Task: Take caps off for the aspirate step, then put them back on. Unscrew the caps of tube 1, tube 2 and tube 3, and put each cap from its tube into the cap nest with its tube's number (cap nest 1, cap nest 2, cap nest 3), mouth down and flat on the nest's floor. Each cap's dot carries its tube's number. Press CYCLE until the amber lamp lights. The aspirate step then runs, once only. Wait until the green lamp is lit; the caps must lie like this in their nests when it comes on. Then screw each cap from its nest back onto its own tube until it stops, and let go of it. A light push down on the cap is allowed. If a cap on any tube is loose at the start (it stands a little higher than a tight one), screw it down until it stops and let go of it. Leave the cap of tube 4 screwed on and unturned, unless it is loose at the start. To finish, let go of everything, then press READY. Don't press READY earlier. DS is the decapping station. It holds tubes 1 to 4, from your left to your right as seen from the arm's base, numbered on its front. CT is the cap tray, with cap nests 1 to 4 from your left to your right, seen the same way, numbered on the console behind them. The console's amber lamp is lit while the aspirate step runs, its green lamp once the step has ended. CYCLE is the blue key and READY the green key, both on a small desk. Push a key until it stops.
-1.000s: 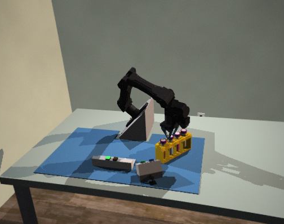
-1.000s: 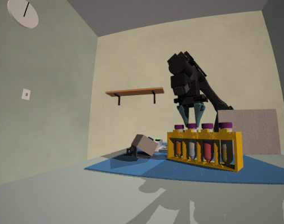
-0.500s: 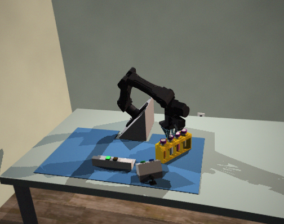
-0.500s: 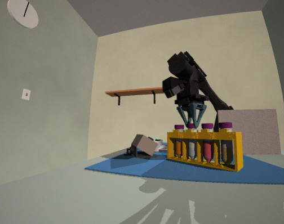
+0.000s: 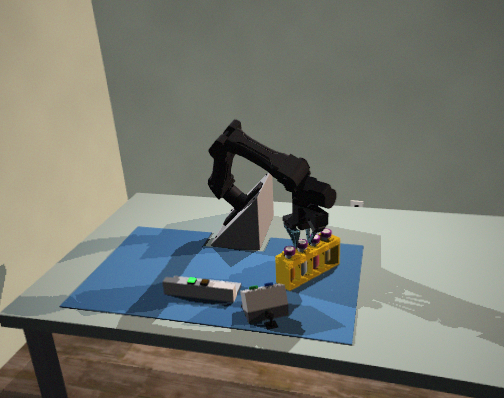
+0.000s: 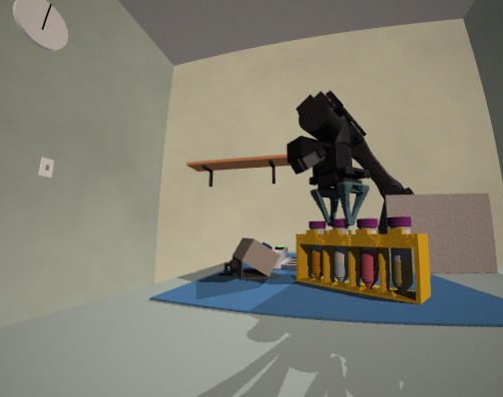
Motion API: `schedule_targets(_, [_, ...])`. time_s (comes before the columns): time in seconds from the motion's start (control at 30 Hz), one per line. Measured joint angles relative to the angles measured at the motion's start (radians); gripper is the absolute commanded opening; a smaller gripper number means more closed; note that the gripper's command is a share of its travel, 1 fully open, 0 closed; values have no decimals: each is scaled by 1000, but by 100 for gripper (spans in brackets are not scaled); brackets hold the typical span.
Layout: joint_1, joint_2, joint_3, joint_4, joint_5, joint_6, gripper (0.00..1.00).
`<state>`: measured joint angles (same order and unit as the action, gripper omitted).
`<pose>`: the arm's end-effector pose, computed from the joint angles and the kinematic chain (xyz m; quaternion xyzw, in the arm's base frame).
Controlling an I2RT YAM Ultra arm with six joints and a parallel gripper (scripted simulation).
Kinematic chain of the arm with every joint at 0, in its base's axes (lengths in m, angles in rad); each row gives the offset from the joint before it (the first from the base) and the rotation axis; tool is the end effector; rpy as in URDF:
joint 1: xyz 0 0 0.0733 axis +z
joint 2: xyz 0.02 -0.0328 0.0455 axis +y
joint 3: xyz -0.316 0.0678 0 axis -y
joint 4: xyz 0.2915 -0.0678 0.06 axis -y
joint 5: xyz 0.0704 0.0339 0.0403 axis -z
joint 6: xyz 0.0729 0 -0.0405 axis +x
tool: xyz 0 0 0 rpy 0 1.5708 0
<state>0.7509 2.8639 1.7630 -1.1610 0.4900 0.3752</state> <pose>0.3322 0.2646 -0.1310 0.2512 -0.8814 0.3684 0.1561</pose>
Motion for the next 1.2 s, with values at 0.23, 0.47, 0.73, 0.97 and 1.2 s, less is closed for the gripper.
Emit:
schedule_targets(0.23, [0,0,0,-2,0,-160,49])
schedule_targets(0.47, [0,0,0,-2,0,-415,49])
schedule_targets(0.73, [0,0,0,-2,0,-670,49])
schedule_targets(0.97, [0,0,0,-2,0,-933,49])
schedule_targets(1.2, [0,0,0,-2,0,-1169,49])
